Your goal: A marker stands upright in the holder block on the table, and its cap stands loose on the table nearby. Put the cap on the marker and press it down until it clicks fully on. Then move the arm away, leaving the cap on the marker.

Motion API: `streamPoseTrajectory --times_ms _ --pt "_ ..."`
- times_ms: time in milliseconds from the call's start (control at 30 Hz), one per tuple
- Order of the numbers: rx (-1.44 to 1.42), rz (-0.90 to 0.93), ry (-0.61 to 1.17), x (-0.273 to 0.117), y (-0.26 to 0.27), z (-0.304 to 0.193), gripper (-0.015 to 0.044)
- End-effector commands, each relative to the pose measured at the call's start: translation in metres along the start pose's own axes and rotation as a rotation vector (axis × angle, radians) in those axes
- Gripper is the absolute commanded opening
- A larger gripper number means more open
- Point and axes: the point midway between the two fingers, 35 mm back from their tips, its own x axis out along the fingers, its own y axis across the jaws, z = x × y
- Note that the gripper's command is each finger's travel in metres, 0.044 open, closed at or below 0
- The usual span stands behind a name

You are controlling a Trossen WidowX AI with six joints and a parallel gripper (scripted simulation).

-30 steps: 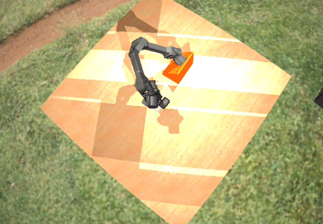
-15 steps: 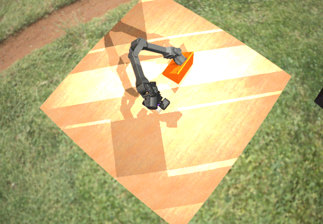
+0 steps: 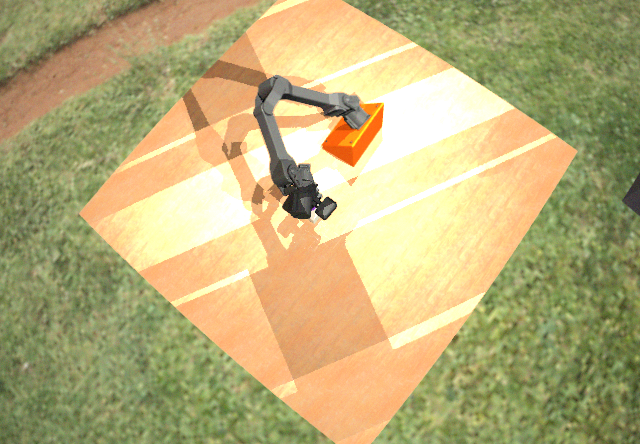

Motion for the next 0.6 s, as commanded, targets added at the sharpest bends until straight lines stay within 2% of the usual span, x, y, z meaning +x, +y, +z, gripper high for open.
streamPoseTrajectory --times_ms 0,233,433,567 --pt "-0.006 -0.012 0.012 0.008 -0.001 0.0 0.0" --pt "0.002 0.0 0.001 -0.001 0.0 0.001 0.0" --pt "0.0 0.003 0.004 -0.078 0.002 0.002 0.0" --pt "0.001 0.001 0.005 -0.087 0.001 0.001 0.0"
